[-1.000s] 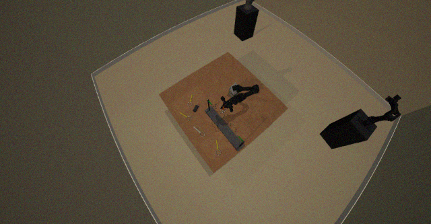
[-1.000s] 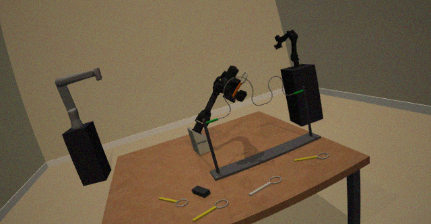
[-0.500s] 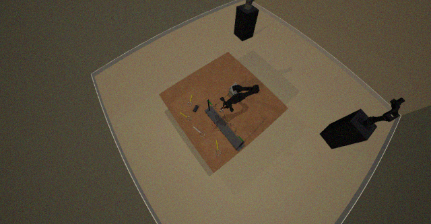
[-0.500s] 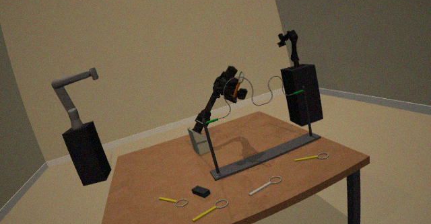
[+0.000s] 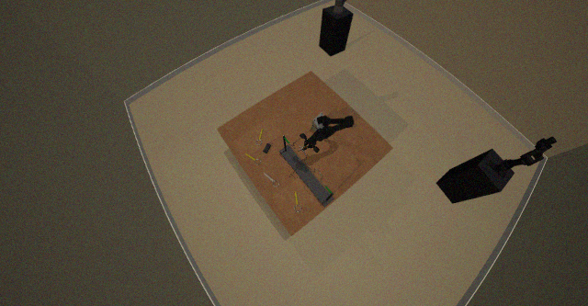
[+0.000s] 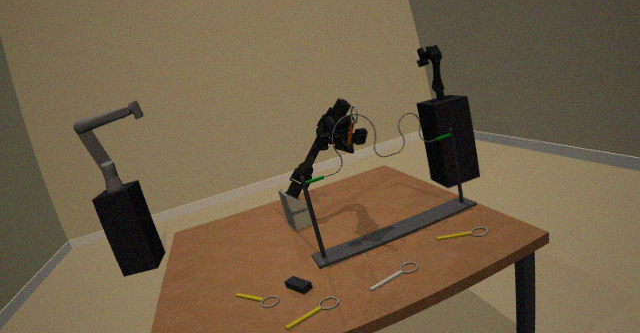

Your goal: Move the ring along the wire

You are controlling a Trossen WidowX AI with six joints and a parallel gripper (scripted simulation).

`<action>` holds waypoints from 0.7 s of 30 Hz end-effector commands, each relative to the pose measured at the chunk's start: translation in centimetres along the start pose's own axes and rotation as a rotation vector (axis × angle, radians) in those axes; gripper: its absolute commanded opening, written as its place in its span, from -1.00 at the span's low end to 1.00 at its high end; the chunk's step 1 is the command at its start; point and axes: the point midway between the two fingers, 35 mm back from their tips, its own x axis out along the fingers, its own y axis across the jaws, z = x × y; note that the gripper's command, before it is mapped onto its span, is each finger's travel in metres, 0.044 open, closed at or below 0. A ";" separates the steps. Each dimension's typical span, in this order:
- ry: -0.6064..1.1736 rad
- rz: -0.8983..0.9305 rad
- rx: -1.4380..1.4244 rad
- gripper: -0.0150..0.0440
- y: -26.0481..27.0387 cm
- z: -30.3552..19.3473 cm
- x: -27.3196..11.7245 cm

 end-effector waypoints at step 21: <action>-0.038 0.149 0.265 -1.00 1.2 0.2 -0.1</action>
